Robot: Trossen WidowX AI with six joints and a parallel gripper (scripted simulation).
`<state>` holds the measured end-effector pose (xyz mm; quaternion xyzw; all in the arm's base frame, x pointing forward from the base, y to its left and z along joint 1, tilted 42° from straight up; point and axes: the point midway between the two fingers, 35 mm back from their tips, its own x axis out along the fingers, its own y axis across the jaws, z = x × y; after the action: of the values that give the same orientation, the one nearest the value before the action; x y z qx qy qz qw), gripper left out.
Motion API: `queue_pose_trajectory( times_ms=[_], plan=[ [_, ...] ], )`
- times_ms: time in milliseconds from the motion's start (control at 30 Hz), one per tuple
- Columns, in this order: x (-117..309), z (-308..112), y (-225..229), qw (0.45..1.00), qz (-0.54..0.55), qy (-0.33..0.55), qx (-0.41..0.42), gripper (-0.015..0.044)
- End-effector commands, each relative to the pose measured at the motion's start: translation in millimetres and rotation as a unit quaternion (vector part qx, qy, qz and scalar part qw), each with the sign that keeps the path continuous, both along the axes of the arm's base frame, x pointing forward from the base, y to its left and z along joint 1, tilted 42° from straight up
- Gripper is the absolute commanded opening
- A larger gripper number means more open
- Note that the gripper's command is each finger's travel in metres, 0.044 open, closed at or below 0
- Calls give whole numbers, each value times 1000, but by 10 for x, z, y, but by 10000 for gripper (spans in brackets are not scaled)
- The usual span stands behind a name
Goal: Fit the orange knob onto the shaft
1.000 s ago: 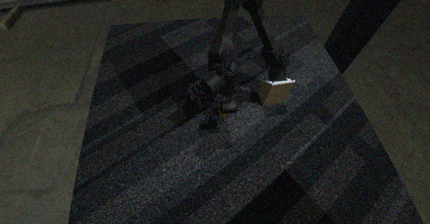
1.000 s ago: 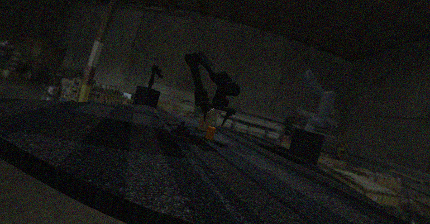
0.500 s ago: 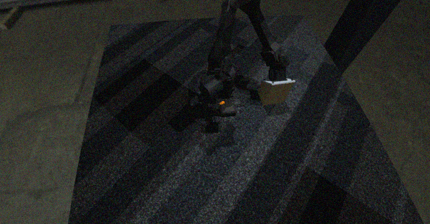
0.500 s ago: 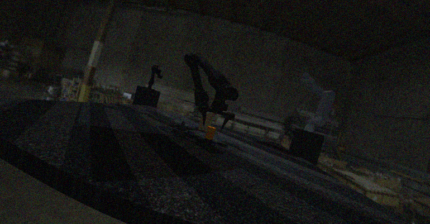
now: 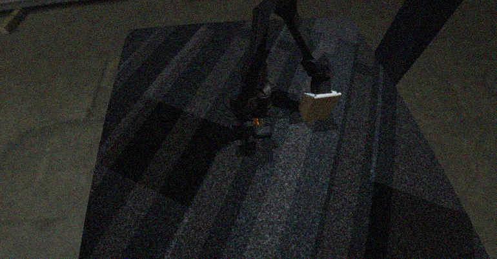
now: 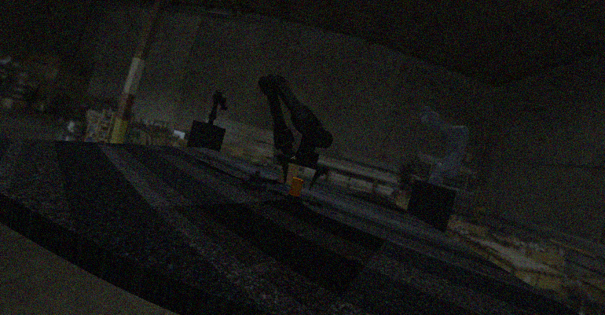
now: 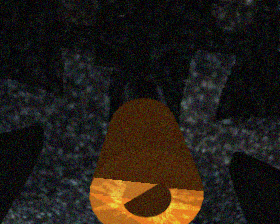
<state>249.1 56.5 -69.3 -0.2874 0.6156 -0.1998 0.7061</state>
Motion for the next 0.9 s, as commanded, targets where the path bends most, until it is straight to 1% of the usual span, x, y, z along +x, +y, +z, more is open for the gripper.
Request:
queue_pose_trajectory(
  times_ms=[0, 367, 700, 867],
  plan=[
    [-15, -61, -74, 1000, 2, 5, -6, 440],
    [-6, -164, -180, 1000, 1, 5, -7, 440],
    [-6, -164, -180, 1000, 1, 5, -7, 177],
    [-6, -164, -180, 1000, 1, 5, -7, 144]
  ],
)
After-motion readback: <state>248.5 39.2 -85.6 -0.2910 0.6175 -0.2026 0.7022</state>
